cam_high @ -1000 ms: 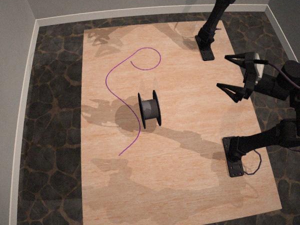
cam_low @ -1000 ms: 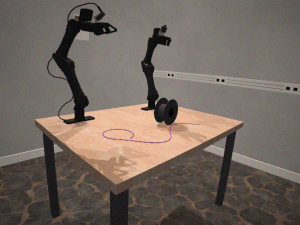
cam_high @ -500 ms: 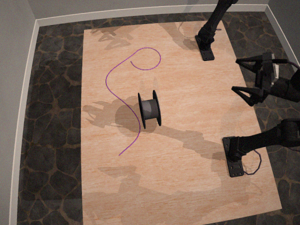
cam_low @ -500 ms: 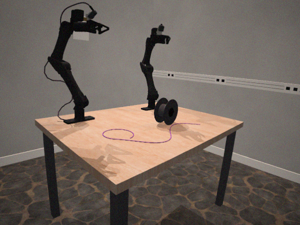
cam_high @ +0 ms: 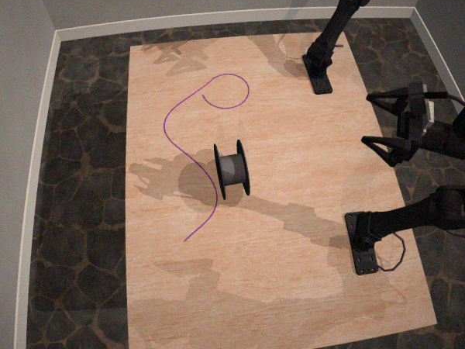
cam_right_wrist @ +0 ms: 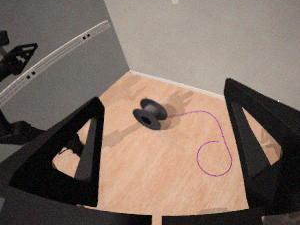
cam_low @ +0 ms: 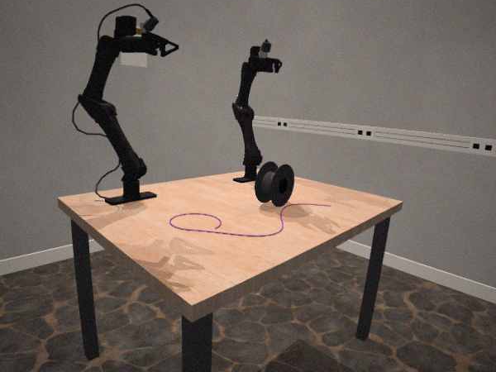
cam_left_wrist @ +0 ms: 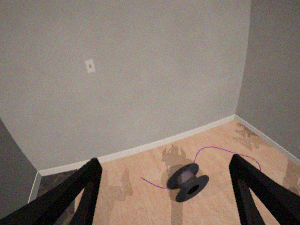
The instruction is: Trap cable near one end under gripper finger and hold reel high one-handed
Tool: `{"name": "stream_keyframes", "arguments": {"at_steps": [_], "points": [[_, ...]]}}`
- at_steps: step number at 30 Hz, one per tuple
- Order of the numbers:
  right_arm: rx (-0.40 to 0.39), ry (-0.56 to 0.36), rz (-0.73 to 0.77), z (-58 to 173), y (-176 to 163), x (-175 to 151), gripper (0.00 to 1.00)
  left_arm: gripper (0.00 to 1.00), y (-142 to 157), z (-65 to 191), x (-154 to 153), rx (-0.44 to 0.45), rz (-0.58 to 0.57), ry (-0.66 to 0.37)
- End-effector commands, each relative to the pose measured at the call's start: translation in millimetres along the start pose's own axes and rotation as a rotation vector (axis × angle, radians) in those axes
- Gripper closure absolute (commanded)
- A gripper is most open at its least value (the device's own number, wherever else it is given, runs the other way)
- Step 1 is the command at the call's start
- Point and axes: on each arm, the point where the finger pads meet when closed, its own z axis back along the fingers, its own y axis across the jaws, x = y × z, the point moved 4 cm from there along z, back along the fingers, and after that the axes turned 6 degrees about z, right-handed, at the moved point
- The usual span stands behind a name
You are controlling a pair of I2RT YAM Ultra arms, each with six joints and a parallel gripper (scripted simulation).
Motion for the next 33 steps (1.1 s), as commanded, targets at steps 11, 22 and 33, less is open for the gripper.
{"name": "stream_keyframes", "arguments": {"at_steps": [11,22,33], "points": [[-0.004,-0.002,0.006,0.7,0.0,-0.7,0.00,0.00,5.9,13.1,3.1,0.051,-0.009,-0.018],[-0.036,0.001,0.006,0.7,-3.8,-1.1,0.00,0.00,17.9,14.6,4.4,0.163,-0.010,-0.030],[-0.086,0.006,0.006,1.1,-9.6,-1.7,0.00,0.00,36.0,19.5,6.4,0.338,-0.013,-0.048]]}}
